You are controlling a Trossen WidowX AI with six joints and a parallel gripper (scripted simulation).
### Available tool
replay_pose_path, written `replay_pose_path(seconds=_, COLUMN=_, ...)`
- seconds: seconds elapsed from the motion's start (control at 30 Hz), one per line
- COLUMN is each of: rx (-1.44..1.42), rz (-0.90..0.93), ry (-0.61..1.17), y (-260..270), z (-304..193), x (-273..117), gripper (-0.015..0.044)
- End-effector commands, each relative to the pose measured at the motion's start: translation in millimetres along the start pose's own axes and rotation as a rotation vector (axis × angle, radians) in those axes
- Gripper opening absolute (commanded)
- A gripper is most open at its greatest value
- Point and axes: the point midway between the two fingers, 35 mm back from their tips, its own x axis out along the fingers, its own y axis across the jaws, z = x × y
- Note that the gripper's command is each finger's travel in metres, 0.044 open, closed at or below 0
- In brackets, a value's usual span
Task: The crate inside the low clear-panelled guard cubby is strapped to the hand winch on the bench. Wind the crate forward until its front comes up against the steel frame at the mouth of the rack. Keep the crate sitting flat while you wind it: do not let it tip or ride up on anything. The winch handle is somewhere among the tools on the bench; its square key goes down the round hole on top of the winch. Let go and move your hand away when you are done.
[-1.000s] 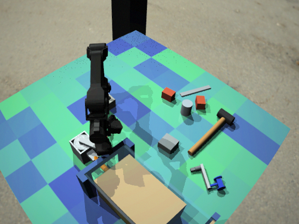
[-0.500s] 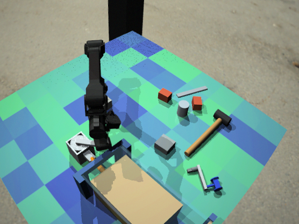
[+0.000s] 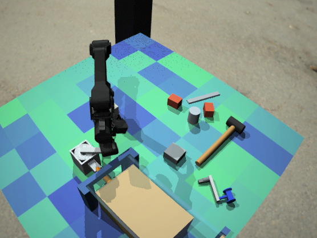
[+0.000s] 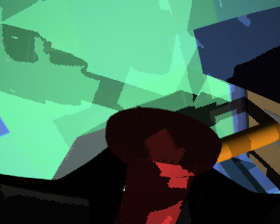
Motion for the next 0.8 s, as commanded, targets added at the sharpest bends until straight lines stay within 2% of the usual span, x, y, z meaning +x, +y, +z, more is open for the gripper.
replay_pose_path(seconds=0.0, rx=0.006, rz=0.034, ry=-0.005, y=18.7, z=2.3, x=0.0, gripper=0.0)
replay_pose_path(seconds=0.77, rx=0.006, rz=0.037, ry=-0.005, y=48.7, z=-1.4, x=-0.7, gripper=0.0)
